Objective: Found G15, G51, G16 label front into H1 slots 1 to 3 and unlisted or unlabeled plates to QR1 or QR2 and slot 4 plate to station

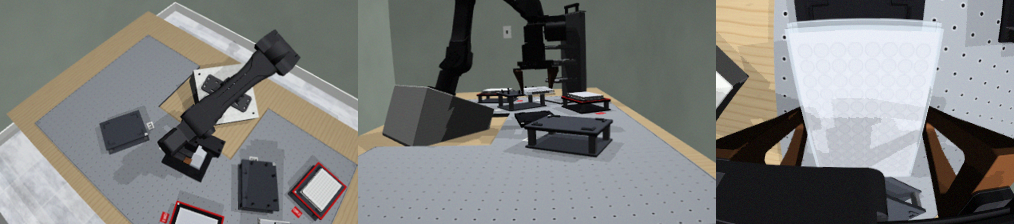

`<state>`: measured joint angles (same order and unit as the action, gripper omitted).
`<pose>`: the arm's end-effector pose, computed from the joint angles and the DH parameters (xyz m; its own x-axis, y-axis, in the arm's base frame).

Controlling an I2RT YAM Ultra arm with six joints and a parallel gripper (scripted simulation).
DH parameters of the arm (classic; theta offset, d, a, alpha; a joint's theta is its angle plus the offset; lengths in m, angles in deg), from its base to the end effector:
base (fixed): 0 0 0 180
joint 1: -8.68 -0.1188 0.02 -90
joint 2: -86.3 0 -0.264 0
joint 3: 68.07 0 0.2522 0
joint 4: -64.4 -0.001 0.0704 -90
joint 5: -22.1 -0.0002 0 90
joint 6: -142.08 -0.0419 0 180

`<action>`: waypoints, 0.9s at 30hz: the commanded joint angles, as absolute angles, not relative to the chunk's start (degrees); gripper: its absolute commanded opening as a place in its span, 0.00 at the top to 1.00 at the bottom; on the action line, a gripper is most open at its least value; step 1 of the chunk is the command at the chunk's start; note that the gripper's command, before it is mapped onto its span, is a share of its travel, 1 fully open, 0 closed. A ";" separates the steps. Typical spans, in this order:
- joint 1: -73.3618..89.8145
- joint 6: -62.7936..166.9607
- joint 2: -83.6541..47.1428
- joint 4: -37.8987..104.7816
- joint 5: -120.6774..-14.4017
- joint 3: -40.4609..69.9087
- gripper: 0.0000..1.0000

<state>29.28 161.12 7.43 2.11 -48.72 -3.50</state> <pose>0.2287 -0.0702 0.2085 0.0503 -0.9727 -0.2264 -0.9459 0.0264 -0.3235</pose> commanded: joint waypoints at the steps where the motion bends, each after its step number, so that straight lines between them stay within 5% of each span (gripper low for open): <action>1: 30.05 161.90 8.48 -1.25 -48.32 -1.89 0.14; 27: 35.29 167.38 11.62 -16.39 -47.29 8.21 0.14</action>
